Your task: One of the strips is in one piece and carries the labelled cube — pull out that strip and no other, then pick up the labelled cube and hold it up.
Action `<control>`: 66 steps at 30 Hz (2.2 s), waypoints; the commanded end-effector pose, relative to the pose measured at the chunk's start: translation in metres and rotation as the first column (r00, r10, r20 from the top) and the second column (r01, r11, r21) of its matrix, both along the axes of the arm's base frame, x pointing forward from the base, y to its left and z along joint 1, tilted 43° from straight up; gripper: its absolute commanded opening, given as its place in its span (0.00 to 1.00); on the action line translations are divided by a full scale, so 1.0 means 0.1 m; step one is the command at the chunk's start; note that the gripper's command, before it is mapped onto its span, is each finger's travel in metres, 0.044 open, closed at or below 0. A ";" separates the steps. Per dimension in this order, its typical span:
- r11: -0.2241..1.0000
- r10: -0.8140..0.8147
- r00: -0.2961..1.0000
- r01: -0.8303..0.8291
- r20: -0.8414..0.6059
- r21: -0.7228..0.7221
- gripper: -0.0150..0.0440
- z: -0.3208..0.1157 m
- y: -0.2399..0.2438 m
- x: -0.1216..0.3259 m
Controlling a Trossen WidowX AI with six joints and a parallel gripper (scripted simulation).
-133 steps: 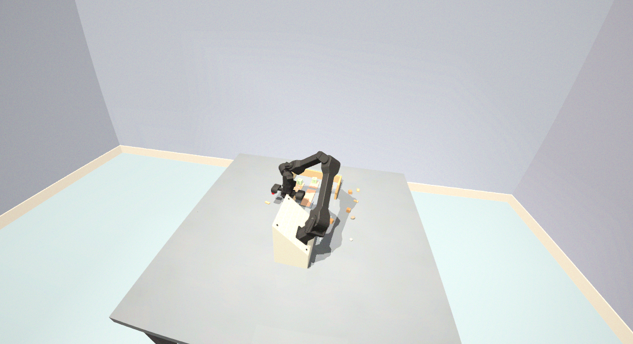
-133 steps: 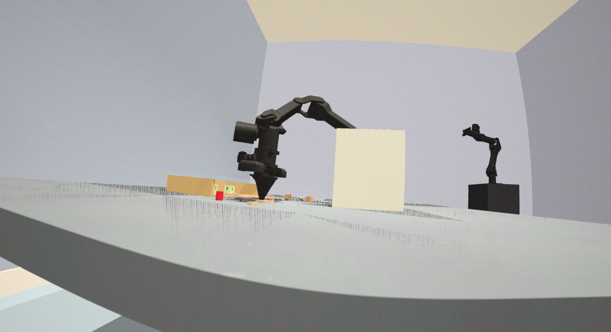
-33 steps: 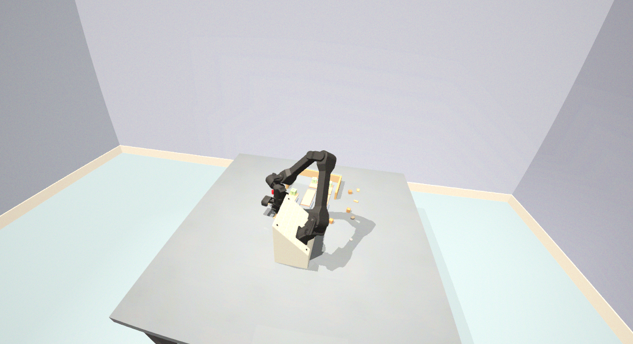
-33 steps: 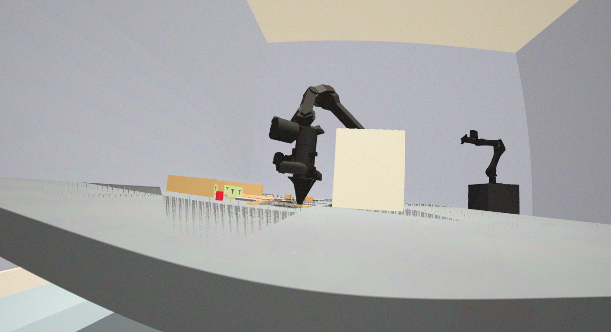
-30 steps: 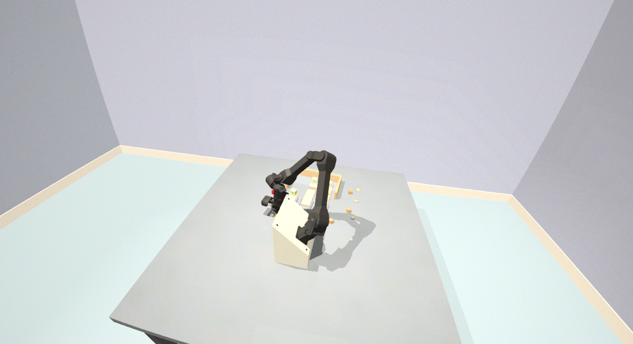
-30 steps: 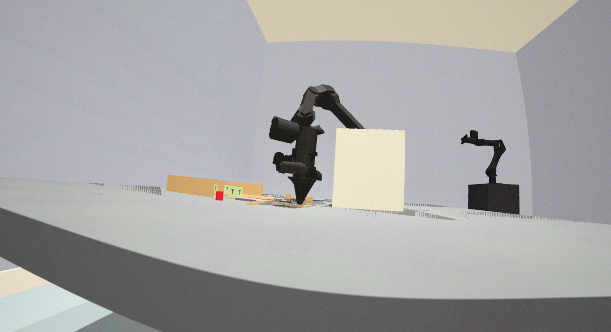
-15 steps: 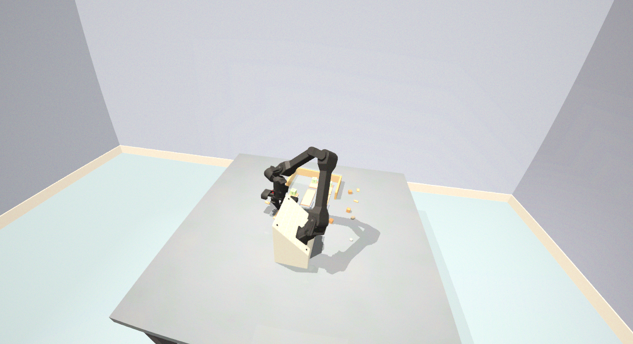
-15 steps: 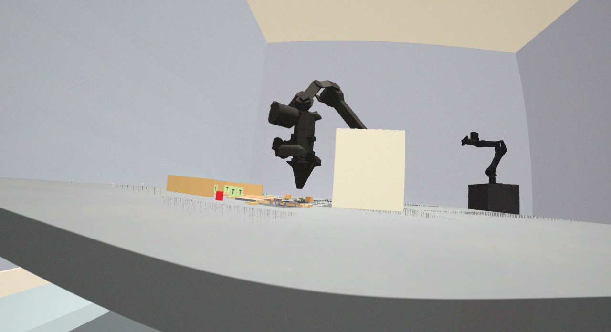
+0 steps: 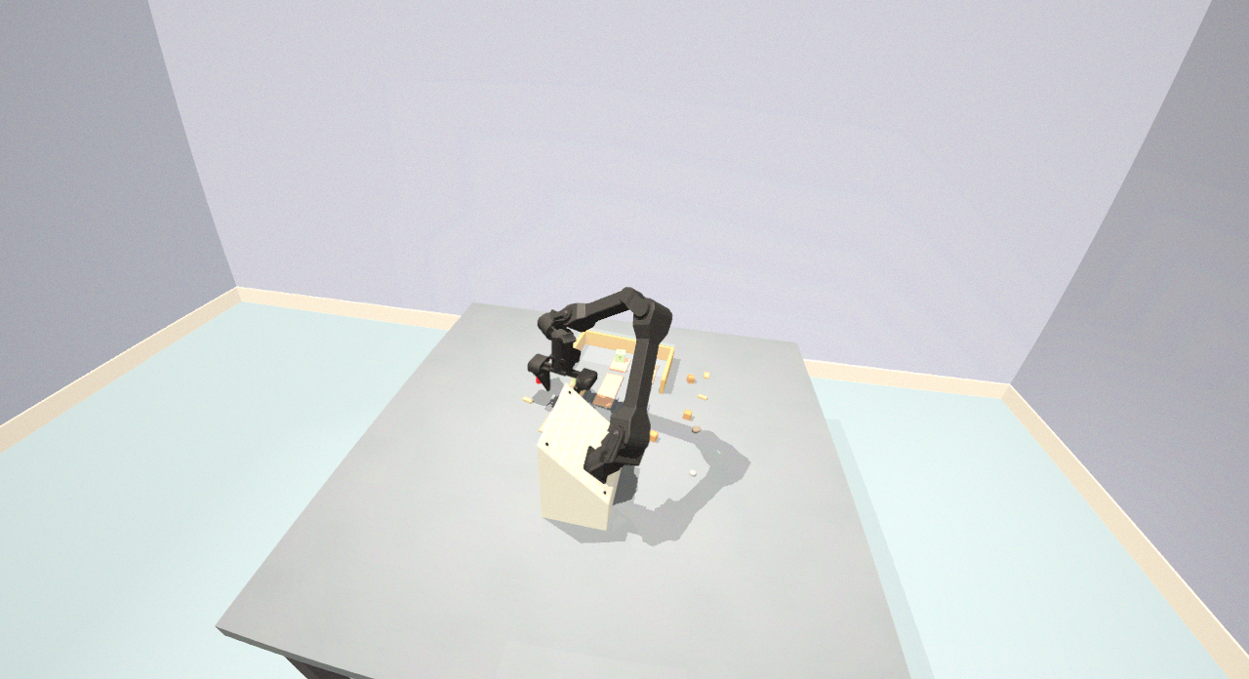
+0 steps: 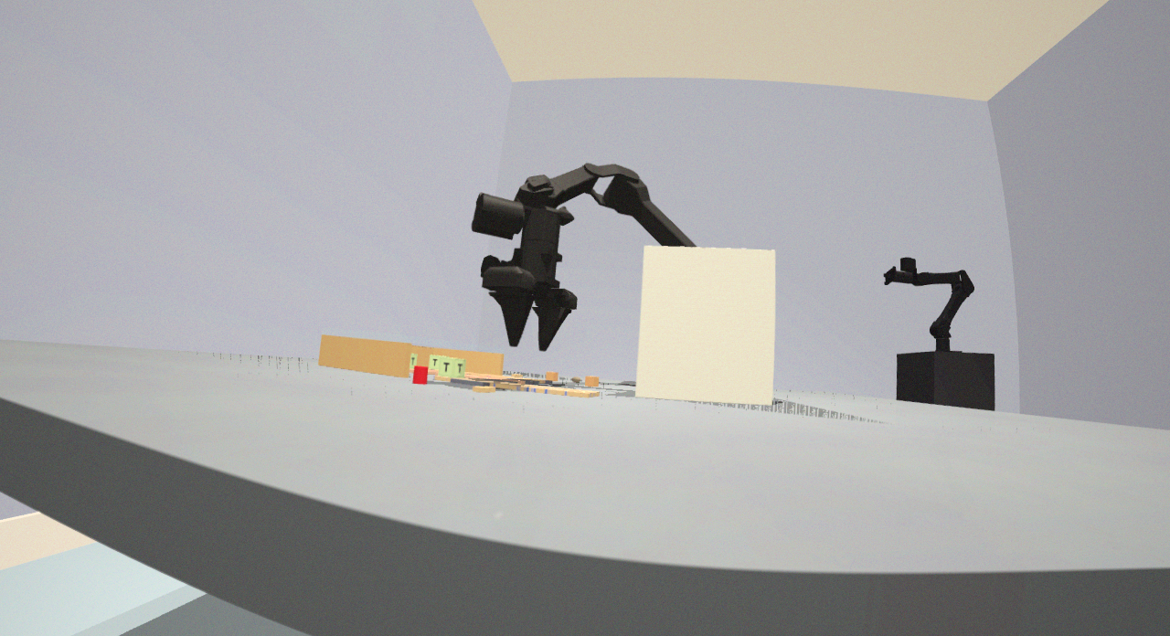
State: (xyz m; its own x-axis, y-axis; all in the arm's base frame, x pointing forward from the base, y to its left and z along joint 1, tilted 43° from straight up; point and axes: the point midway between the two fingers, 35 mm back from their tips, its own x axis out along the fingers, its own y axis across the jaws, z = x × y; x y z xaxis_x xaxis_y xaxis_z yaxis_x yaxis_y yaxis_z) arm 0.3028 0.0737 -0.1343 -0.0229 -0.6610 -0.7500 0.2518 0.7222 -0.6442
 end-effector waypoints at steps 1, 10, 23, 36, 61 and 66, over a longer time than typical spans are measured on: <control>1.000 0.003 1.000 -0.003 -0.011 -0.009 1.00 0.02 -0.03 0.14; 1.000 0.003 1.000 -0.003 -0.008 -0.009 1.00 0.12 -0.05 0.58; 1.000 0.003 1.000 -0.003 -0.005 -0.010 1.00 0.22 -0.12 1.15; 1.000 0.003 1.000 -0.003 -0.004 -0.011 0.68 0.12 -0.25 1.31; 1.000 0.002 1.000 -0.003 -0.004 -0.013 0.68 -0.19 -0.53 1.31; 1.000 0.002 1.000 -0.003 -0.004 -0.013 0.68 -0.20 -0.55 1.30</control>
